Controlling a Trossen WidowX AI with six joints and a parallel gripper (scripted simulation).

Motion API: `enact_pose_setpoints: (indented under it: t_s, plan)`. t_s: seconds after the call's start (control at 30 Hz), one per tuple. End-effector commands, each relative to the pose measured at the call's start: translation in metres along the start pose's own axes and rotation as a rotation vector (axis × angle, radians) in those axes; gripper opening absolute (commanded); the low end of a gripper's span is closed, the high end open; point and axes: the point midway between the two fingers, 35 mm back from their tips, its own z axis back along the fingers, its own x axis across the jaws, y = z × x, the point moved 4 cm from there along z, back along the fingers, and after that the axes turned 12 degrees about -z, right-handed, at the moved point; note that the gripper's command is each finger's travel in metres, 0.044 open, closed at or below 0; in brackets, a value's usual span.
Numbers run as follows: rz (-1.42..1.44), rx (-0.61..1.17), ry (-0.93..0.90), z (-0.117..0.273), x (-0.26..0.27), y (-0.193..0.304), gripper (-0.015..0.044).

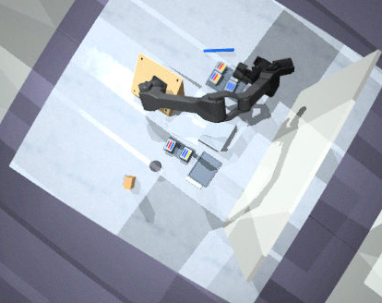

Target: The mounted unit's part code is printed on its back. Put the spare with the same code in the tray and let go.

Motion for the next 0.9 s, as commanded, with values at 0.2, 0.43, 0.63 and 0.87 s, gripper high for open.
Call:
enact_pose_setpoints:
  t_s: [0.2, 0.43, 0.63, 0.87]
  plan:
    - [0.003, -0.002, -0.001, 0.057, -0.001, -0.002, 0.0]
    - [0.004, 0.0, -0.002, 0.079, 0.001, -0.001, 0.0]
    - [0.01, -0.005, 0.008, 0.094, 0.0, -0.004, 0.0]
    - [0.007, -0.005, 0.001, 0.13, -0.001, -0.004, 0.0]
